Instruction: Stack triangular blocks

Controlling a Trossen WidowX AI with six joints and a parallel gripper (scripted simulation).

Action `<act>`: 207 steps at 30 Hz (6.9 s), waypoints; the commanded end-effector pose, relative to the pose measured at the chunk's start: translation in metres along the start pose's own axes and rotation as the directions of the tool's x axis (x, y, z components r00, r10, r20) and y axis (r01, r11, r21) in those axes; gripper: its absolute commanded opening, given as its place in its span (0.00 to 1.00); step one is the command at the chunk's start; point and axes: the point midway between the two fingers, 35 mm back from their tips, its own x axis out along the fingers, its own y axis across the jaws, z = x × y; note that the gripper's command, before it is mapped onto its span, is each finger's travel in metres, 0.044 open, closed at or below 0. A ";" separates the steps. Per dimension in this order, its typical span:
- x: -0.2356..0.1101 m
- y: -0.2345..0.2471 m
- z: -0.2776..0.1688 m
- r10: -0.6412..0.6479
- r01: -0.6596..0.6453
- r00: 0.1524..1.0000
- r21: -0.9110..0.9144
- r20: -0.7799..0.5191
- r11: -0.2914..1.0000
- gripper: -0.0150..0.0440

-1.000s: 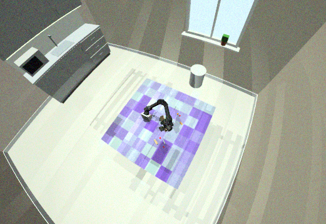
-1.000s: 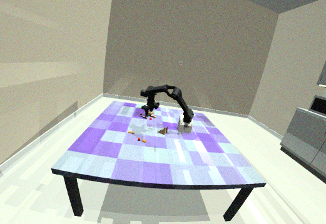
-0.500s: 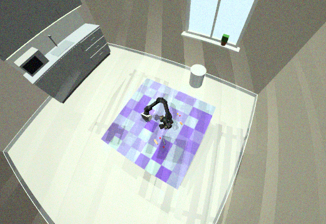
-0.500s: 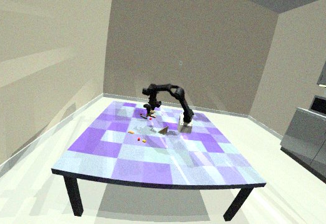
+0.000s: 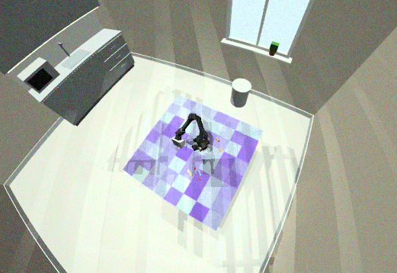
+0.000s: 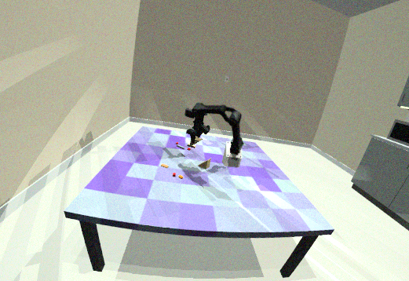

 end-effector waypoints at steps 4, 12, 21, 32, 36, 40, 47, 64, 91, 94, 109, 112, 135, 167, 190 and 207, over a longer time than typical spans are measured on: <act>-0.010 -0.007 0.030 0.004 -0.004 1.000 -0.002 0.006 1.000 0.25; 0.005 -0.009 0.036 0.002 -0.002 1.000 -0.004 0.008 1.000 0.25; 0.041 -0.009 0.050 -0.004 0.004 1.000 -0.007 0.016 1.000 0.25; 0.066 -0.006 0.065 -0.009 0.010 1.000 -0.010 0.025 1.000 0.25; 0.081 -0.006 0.072 -0.010 0.010 1.000 -0.009 0.025 1.000 0.25; 0.091 -0.006 0.078 -0.011 0.011 1.000 -0.009 0.026 1.000 0.25; 0.091 -0.005 0.079 -0.023 0.023 0.999 -0.005 0.022 1.000 0.25; 0.091 -0.005 0.079 -0.023 0.023 0.999 -0.004 0.022 1.000 0.25; 0.100 -0.006 0.083 -0.028 0.028 0.999 -0.001 0.022 1.000 0.25; 0.102 -0.006 0.083 -0.028 0.028 0.999 -0.001 0.022 1.000 0.25; 0.111 -0.006 0.088 -0.029 0.029 0.999 -0.001 0.023 1.000 0.25; 0.112 -0.006 0.089 -0.029 0.029 0.999 -0.001 0.024 1.000 0.25; 0.113 -0.006 0.089 -0.029 0.029 0.999 -0.001 0.024 1.000 0.25; 0.114 -0.005 0.090 -0.025 0.025 0.999 -0.002 0.022 1.000 0.74; 0.007 -0.002 0.086 -0.017 0.017 1.000 -0.004 0.015 1.000 1.00; 0.011 -0.002 0.084 -0.023 0.023 1.000 0.004 0.009 1.000 1.00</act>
